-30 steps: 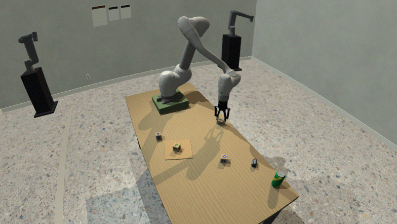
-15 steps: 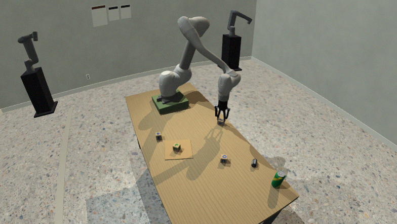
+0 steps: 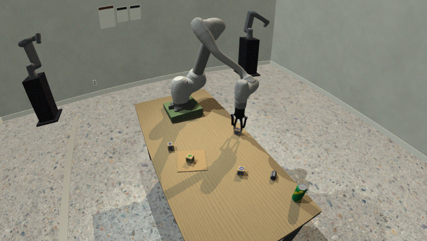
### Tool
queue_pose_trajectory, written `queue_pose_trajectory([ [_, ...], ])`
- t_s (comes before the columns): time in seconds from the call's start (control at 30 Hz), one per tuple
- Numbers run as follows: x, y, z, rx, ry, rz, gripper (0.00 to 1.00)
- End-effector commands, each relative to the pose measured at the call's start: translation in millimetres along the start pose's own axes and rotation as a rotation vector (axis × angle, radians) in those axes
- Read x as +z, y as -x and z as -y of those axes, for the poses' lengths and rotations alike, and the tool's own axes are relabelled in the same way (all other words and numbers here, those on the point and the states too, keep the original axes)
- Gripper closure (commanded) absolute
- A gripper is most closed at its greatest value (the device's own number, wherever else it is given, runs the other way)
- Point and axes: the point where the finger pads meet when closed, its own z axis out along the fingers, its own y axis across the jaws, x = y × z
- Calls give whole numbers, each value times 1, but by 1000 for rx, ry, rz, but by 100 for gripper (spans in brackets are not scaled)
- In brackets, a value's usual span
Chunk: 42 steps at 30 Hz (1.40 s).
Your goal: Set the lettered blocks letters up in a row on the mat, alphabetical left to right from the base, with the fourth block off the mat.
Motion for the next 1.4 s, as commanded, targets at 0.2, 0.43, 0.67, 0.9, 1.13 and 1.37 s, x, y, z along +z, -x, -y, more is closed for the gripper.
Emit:
queue_pose_trajectory([
  [0.2, -1, 0, 0, 0, 1, 0, 67],
  [0.43, -4, 0, 0, 0, 1, 0, 67],
  [0.67, -40, 0, 0, 0, 1, 0, 67],
  [0.9, -77, 0, 0, 0, 1, 0, 67],
  [1.13, -100, 0, 0, 0, 1, 0, 67],
  [1.37, -101, 0, 0, 0, 1, 0, 67],
])
